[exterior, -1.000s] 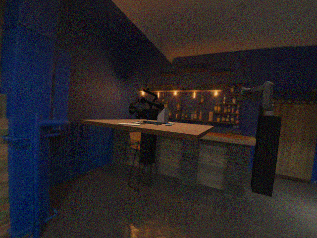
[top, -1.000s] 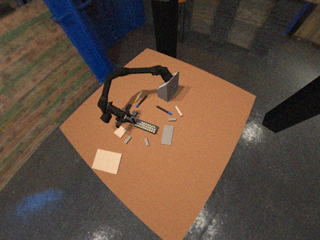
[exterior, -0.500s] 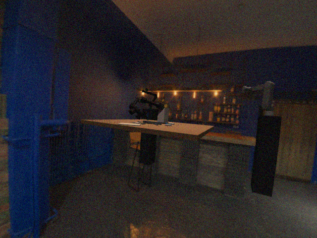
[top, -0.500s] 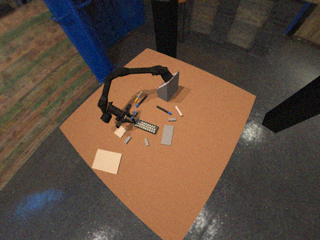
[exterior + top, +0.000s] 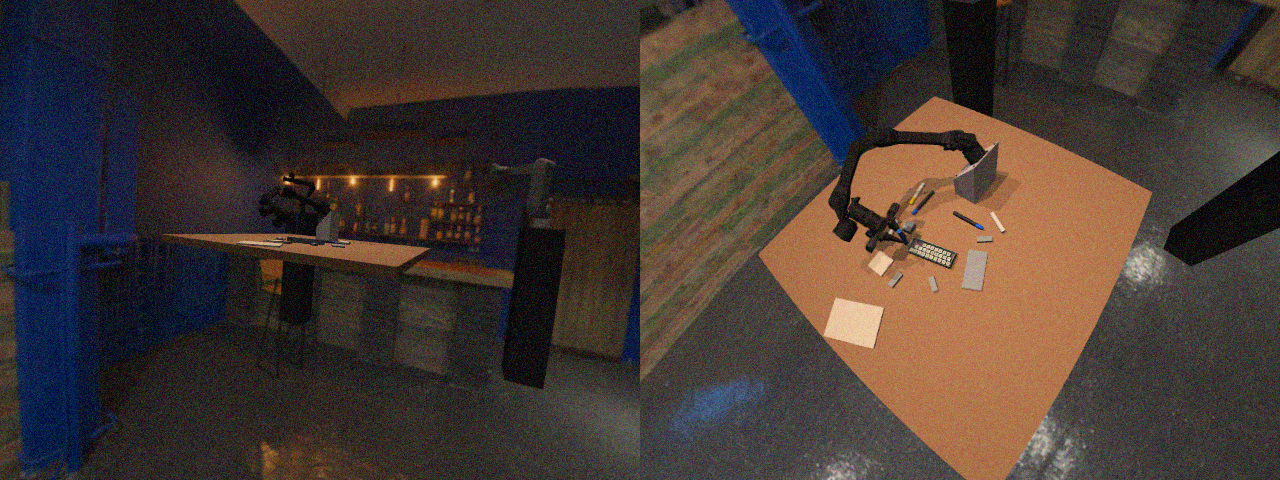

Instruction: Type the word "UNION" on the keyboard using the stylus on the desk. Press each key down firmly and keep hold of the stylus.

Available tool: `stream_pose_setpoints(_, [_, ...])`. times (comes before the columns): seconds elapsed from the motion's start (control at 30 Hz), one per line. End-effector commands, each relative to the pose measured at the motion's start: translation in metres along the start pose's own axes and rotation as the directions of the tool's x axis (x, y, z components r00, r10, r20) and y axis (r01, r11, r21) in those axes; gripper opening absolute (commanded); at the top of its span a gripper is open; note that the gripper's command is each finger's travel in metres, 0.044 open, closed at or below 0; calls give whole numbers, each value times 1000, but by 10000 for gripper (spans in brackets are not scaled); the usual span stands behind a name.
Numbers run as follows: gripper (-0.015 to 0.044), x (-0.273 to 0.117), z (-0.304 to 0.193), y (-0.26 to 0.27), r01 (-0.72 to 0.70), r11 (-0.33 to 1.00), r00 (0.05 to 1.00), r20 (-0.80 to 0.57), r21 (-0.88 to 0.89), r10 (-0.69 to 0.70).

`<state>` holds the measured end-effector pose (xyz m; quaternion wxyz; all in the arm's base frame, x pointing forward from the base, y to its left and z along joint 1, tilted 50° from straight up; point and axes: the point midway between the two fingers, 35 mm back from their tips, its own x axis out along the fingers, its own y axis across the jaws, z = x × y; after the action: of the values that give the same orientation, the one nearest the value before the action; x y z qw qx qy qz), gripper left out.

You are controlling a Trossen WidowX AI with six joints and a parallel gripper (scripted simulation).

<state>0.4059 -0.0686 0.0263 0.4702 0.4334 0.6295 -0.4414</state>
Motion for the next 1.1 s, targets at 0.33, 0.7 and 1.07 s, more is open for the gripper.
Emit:
stream_pose_setpoints(0.33, [0, 6, -1, 0, 2, 1000, 1000, -2, 4, -2])
stream_pose_setpoints(0.7, [0, 41, -23, -4, 7, 1000, 1000, -9, 9, -7])
stream_pose_setpoints(1.07, [0, 76, -47, -14, 13, 1000, 1000, -16, 14, -13])
